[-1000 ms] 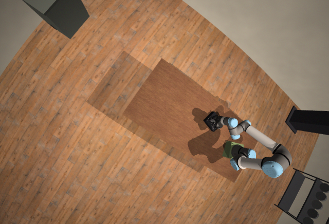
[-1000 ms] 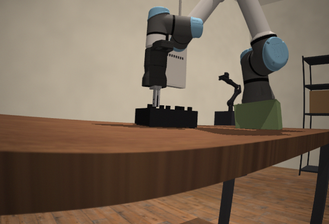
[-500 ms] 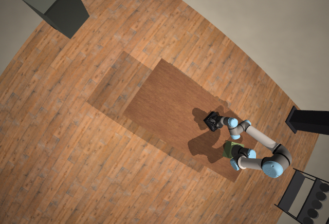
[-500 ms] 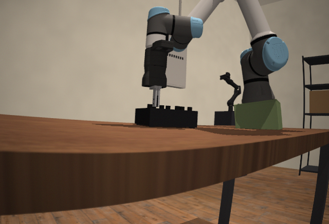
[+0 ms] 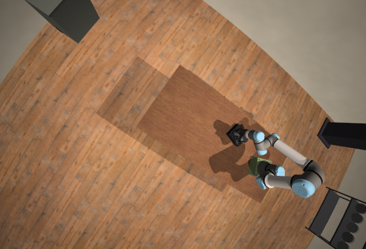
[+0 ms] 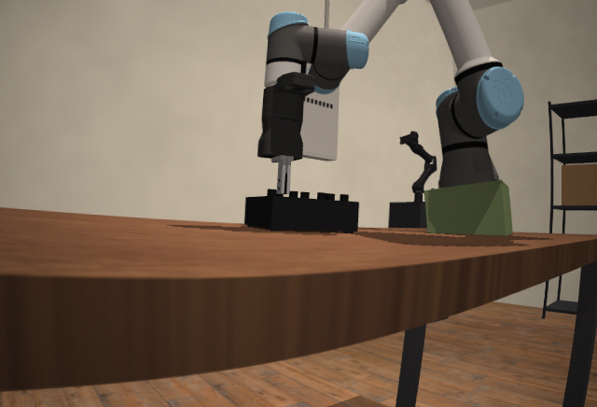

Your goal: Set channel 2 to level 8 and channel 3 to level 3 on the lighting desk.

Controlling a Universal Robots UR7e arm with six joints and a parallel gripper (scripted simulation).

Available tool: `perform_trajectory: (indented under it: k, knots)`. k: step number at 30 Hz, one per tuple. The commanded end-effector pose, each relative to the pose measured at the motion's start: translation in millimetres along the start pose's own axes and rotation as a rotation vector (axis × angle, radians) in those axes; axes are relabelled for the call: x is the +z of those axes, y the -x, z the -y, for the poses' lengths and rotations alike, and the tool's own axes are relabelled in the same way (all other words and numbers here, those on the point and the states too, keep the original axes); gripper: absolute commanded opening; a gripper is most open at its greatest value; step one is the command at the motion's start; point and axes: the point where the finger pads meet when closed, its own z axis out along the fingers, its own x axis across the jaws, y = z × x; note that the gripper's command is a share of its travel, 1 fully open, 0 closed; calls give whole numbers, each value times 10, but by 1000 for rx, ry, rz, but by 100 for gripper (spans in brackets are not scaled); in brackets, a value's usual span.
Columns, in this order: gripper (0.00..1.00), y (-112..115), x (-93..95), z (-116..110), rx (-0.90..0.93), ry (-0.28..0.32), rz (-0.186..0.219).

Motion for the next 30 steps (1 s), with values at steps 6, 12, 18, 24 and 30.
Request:
perform_trajectory:
  k: [6,12,18,24,30]
  knots:
    - [0,-4,-4,39,0,0,-1]
    - [0,-4,-10,42,0,0,-1]
    - [0,-4,-110,42,0,0,-1]
    - [0,-4,-229,42,0,0,-1]
    - [0,-4,-377,42,0,0,-1]
